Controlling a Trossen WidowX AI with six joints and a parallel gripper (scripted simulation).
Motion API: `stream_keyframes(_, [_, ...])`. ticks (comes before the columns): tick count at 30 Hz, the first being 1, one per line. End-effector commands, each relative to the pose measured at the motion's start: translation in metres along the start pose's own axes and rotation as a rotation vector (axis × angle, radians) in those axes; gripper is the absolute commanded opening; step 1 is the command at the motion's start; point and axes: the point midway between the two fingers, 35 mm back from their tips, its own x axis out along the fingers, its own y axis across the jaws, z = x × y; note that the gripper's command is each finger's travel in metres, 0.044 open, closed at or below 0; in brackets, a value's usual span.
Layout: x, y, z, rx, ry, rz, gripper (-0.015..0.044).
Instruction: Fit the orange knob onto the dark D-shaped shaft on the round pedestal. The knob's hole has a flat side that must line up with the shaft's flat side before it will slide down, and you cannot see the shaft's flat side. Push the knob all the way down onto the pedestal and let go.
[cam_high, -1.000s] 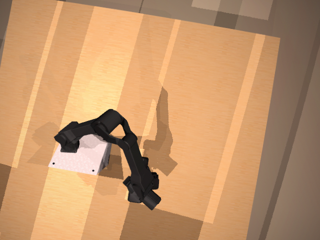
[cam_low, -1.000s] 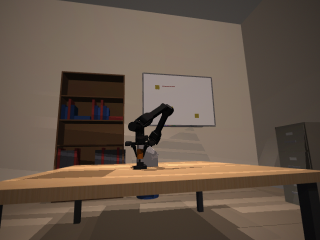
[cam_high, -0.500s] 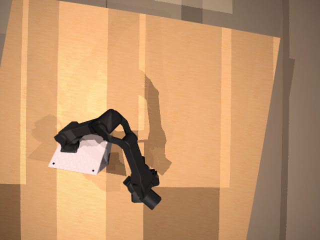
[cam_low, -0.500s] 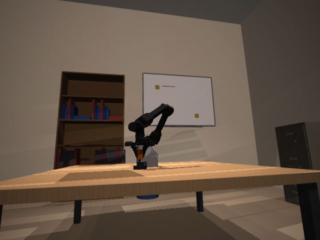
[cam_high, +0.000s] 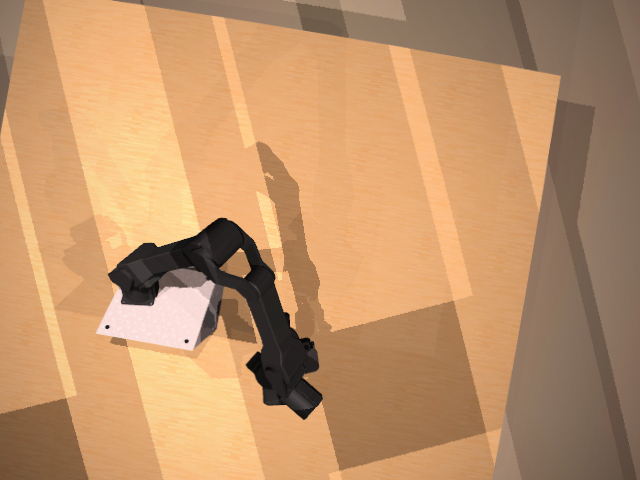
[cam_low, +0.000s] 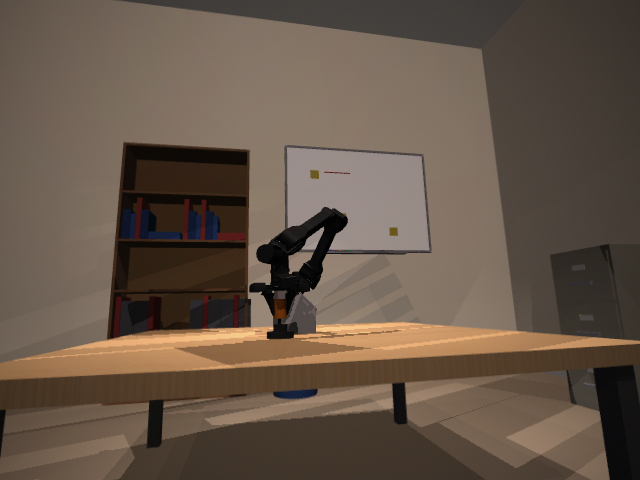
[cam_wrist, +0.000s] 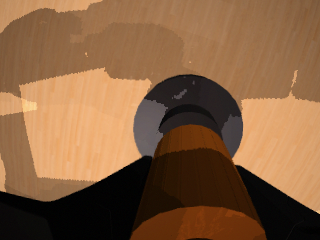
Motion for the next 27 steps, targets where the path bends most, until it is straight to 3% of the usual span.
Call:
stream_keyframes(1, [-0.0024, 0.0003, 0.0011, -0.006, -0.001, 0.0, 0.0])
stream_keyframes(12, [-0.0016, -0.0002, 0.0002, -0.215, -0.001, 0.0, 0.0])
stream_keyframes(27, [0.0006, 0.0, 0.0009, -0.215, -0.001, 0.0, 0.0])
